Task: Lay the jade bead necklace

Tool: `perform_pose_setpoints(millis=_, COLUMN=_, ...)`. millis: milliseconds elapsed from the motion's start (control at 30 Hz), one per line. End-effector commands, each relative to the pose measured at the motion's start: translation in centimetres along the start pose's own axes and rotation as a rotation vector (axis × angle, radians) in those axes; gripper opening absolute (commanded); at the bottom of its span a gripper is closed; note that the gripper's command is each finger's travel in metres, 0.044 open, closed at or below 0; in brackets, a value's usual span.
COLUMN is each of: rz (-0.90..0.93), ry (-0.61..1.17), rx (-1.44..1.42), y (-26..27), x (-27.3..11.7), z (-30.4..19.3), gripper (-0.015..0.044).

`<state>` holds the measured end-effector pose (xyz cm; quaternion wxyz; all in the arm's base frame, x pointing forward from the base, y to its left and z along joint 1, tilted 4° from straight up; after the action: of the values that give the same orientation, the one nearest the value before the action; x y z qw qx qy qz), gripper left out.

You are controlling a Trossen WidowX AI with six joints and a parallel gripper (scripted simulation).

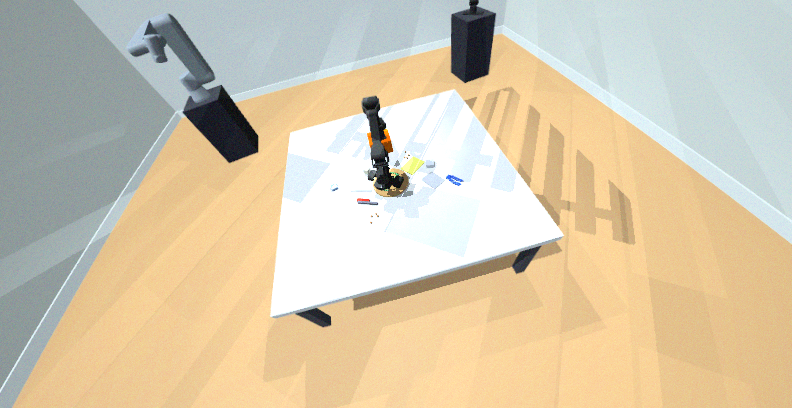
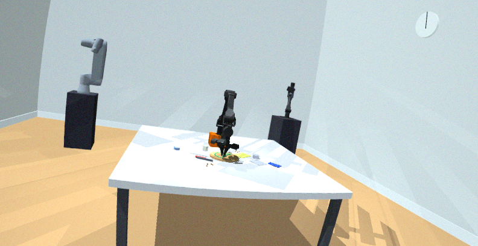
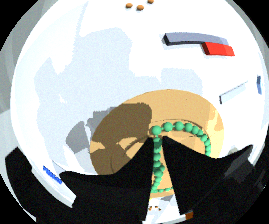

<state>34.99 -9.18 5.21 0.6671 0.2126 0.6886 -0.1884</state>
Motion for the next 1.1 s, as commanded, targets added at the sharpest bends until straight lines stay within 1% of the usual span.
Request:
perform_pose_setpoints(millis=0, rz=-0.001, ry=-0.002, rx=0.001, y=0.35, x=-0.17, z=0.31, gripper=0.0000)
perform_pose_setpoints(millis=133, rz=0.000, ry=-0.002, rx=0.001, y=0.98, x=-0.19, z=0.81, gripper=0.0000)
perform_pose_setpoints(millis=600, rz=0.000, ry=-0.002, rx=0.001, y=0.98, x=0.63, z=0.80, gripper=0.0000)
perform_pose_setpoints(millis=1067, rz=0.000, ry=-0.002, rx=0.001, y=0.98, x=0.65, z=0.80, gripper=0.0000)
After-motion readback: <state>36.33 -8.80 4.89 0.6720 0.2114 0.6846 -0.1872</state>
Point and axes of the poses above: the point midway between the two fingers, 35 mm back from their tips, its own x axis out along the fingers, its own y axis across the jaws, z = x × y, the point moved 10 cm from there along -x, back along the fingers, and after that the axes turned 13 degrees about -x, right-handed, at the moved point
